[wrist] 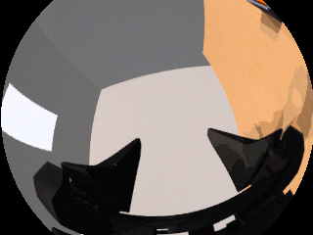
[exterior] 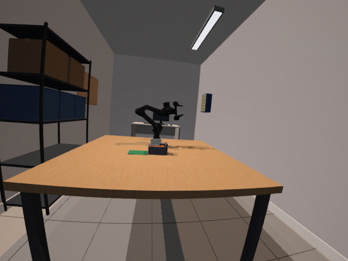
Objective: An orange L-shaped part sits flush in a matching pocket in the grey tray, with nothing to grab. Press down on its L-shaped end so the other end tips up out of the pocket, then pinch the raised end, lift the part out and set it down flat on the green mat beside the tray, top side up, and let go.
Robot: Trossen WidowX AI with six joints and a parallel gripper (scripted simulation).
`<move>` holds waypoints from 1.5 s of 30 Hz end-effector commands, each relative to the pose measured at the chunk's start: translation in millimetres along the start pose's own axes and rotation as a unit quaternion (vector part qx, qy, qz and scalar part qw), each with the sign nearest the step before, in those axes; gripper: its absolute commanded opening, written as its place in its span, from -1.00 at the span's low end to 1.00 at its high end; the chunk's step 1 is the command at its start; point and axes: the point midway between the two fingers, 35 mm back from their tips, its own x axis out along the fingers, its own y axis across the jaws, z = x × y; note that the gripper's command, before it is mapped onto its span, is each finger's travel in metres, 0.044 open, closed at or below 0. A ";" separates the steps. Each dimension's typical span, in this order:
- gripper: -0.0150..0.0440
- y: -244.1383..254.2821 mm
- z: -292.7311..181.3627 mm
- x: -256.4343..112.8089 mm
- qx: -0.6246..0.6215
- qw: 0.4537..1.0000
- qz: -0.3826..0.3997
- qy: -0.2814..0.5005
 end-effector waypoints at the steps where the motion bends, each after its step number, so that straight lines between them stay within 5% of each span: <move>1: 0.78 -0.2 -0.1 1.3 -0.007 1.000 -0.001 -0.001; 9: 0.12 -15.6 6.6 46.9 -0.215 0.974 -0.062 -0.031; 23: 0.12 -99.5 126.3 127.3 -0.484 0.783 -0.391 -0.020; 35: 0.12 -164.1 260.9 80.7 -0.392 0.623 -0.661 0.148; 45: 0.12 -177.2 302.8 35.0 -0.263 0.607 -0.710 0.242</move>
